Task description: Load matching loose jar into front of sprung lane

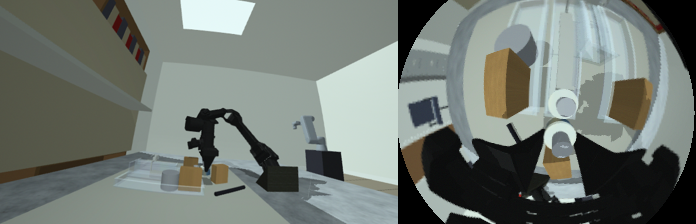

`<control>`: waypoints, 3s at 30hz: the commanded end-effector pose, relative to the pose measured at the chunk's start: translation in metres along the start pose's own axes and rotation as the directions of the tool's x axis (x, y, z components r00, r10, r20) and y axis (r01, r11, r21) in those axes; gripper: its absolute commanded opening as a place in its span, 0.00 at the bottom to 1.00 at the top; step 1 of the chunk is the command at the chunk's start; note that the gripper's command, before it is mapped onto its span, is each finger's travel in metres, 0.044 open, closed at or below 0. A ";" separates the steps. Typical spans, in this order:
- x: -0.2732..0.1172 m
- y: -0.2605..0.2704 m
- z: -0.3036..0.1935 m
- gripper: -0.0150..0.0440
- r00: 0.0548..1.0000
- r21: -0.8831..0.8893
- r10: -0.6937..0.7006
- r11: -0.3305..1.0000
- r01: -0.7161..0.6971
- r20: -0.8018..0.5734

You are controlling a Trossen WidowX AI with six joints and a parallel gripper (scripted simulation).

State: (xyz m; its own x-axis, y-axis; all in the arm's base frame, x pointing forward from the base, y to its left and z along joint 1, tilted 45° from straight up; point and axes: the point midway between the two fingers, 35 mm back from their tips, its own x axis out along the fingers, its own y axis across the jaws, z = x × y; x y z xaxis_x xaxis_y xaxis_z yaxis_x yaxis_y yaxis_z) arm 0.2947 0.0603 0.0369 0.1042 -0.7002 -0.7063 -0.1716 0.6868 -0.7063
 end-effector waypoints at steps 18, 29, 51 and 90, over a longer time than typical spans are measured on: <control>-0.001 0.000 0.011 0.25 1.000 0.005 -0.001 1.000 0.001 0.011; -0.001 0.000 0.015 0.25 1.000 0.005 -0.001 1.000 0.001 0.011; -0.001 0.000 0.023 0.25 1.000 0.005 -0.001 1.000 0.001 0.012; -0.002 -0.002 0.036 0.25 1.000 0.006 -0.001 1.000 0.001 0.012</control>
State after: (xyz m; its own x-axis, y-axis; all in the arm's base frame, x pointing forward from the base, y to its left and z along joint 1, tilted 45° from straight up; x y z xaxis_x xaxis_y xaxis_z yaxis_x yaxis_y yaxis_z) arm 0.3223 0.0654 0.0347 0.0923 -0.7000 -0.7081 -0.1783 0.6880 -0.7034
